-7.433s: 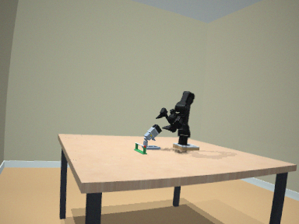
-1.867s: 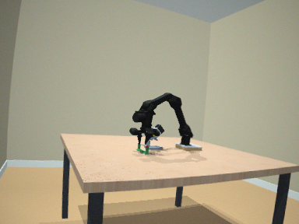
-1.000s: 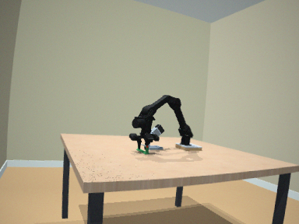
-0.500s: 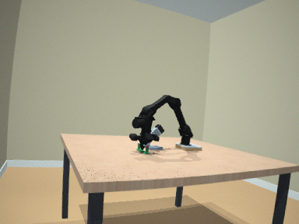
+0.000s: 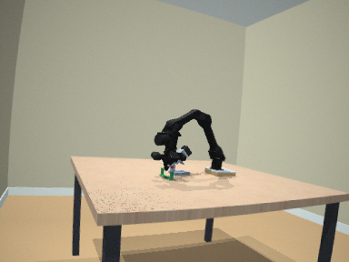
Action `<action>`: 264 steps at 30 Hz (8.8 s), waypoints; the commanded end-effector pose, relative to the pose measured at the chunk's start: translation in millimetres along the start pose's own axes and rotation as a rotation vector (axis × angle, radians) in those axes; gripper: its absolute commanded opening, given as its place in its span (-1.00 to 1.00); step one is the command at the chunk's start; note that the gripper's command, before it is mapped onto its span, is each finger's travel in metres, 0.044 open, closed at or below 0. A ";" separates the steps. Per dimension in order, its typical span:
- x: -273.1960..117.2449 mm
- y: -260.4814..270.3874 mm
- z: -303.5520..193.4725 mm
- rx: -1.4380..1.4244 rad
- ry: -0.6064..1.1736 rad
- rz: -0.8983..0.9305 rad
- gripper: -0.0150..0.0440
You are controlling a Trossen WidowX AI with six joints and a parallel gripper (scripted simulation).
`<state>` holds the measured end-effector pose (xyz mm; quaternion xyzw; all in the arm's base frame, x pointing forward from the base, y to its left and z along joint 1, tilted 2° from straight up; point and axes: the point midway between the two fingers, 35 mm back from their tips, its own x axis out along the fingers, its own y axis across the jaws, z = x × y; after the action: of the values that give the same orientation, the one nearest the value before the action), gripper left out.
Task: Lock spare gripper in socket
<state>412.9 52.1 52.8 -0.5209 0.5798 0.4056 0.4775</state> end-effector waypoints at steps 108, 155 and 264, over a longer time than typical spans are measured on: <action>-11.3 115.6 -9.9 -0.052 -0.008 -0.010 -0.49; -3.8 112.9 -38.3 -0.053 -0.009 -0.006 -0.49; -83.4 114.4 -23.2 -0.075 -0.005 0.001 1.00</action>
<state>296.4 62.1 136.5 -0.5364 0.5646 0.4276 0.4589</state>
